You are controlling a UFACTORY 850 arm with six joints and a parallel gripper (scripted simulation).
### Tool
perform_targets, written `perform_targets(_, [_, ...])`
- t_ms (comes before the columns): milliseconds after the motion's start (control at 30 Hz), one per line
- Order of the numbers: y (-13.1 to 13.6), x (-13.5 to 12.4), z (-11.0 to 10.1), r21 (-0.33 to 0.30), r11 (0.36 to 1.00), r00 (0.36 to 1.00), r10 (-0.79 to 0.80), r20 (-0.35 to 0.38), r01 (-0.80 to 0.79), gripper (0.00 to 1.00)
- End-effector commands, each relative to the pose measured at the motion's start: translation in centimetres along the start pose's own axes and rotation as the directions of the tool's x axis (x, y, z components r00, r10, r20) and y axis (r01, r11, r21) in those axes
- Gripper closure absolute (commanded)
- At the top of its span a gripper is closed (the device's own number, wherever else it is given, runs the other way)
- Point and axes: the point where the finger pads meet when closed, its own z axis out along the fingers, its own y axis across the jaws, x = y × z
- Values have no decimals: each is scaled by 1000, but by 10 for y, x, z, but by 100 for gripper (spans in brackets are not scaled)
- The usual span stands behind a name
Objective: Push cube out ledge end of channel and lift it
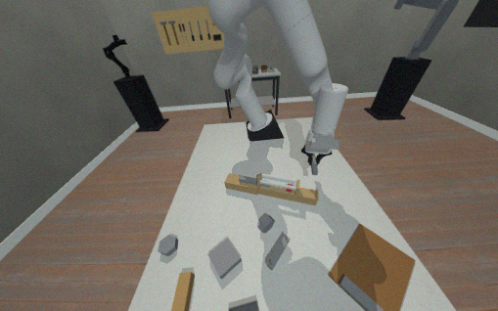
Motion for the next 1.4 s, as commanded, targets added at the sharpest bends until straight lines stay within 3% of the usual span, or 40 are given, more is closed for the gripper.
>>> perform_targets(0, [0, 1, -16, -2, 1000, 1000, 0, 2, 0, 100])
perform_targets(567, [8, 6, -16, 0, 1000, 1000, -31, 3, 31, 100])
perform_targets(733, [38, 27, -18, 6, 988, 988, -154, 5, 154, 100])
perform_targets(900, [97, 59, -20, 16, 928, 928, -373, 2, 373, 100])
perform_targets(967, [97, 59, -20, 16, 928, 928, -373, 2, 373, 100])
perform_targets(1100, [159, 82, -20, 19, 815, 815, -579, -5, 579, 100])
perform_targets(1367, [254, 95, -17, -4, 553, 553, -833, -14, 833, 100])
